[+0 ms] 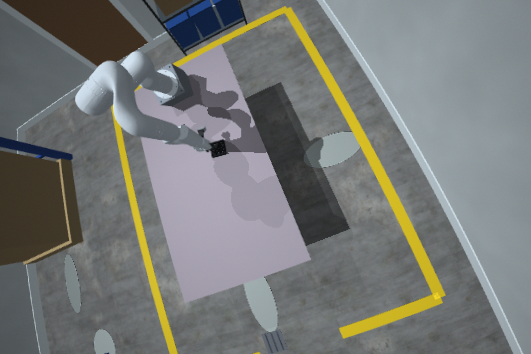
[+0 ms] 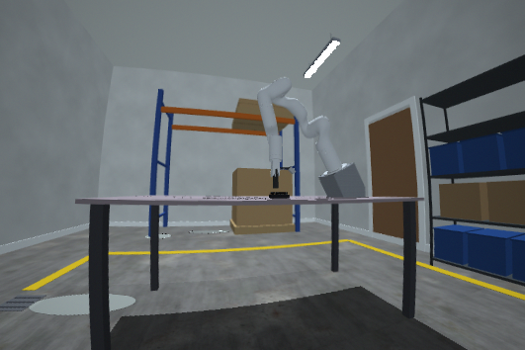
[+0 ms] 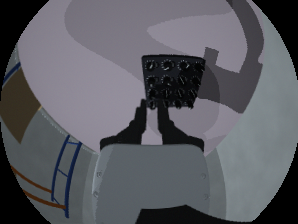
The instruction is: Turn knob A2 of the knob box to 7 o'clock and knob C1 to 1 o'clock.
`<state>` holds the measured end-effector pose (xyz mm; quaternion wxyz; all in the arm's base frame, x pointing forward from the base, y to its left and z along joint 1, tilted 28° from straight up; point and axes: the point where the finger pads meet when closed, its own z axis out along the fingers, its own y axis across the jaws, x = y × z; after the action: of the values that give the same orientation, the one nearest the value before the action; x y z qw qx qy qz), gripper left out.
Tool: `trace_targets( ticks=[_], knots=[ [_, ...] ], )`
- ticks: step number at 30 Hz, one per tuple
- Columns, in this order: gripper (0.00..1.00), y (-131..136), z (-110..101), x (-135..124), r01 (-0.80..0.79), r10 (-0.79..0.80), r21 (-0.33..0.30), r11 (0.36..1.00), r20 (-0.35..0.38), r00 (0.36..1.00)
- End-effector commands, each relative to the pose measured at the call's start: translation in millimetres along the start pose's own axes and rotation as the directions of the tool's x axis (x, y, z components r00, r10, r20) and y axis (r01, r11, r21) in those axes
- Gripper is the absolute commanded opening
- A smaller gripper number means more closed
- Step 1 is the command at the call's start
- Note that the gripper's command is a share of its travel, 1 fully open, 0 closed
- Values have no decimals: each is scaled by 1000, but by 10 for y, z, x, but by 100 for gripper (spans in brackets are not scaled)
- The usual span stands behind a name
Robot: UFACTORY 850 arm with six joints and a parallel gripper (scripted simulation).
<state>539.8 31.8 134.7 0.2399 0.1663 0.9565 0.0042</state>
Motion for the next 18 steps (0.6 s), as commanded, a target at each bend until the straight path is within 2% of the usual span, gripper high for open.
trace_targets(
  ticks=[1,15,18],
  knots=[
    [19,2,-53,-4,0,0,2,1000,0,1000],
    [19,2,-55,-5,-1,1,2,1000,0,1000],
    [19,24,-63,-22,-78,78,4,997,2,997]
  ],
)
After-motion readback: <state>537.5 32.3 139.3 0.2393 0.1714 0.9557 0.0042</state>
